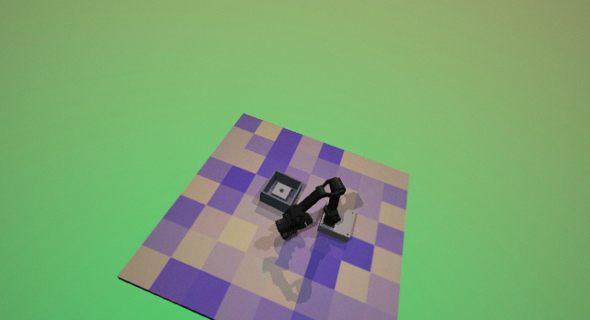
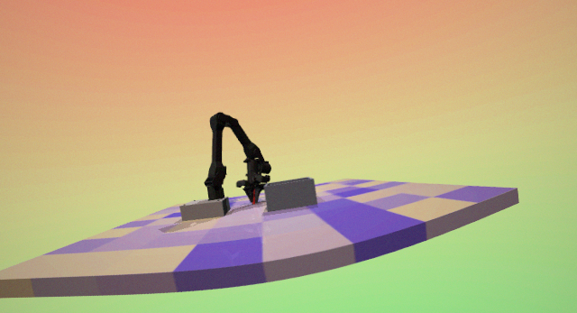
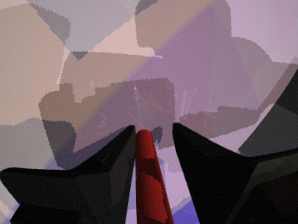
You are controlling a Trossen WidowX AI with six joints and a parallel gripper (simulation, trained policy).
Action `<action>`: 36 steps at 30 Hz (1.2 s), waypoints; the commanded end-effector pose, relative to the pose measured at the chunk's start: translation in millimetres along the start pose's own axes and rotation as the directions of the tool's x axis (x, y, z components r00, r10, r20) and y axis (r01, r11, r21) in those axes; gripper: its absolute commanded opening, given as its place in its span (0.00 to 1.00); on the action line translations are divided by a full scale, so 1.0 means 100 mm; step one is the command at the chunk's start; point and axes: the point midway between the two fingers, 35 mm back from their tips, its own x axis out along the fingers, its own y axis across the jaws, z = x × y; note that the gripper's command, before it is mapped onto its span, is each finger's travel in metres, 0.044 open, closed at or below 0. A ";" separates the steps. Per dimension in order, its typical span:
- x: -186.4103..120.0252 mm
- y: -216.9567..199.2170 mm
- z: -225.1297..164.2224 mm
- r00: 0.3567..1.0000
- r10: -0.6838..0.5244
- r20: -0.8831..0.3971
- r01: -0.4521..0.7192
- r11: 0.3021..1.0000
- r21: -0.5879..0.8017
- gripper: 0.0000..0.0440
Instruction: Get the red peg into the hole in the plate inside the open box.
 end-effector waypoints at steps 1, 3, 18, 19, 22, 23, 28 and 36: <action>0.05 -0.04 -0.02 0.999 -0.040 -0.011 0.040 0.999 -0.003 0.13; 0.05 -0.06 -0.02 0.998 -0.058 -0.012 0.058 0.998 -0.005 0.03; -0.56 -0.12 0.36 0.992 -0.048 0.116 0.047 0.999 0.005 0.00; -0.61 -0.12 0.39 0.991 -0.045 0.123 0.044 0.999 0.010 0.00; -0.75 -0.13 0.49 0.989 -0.035 0.143 0.031 0.999 0.031 0.00; -0.80 -0.14 0.52 0.988 -0.032 0.150 0.026 0.999 0.040 0.00; -0.98 -0.18 0.71 0.984 -0.028 0.179 0.010 0.995 0.098 0.00; -1.11 -0.24 1.07 0.977 -0.022 0.213 -0.022 0.979 0.203 0.00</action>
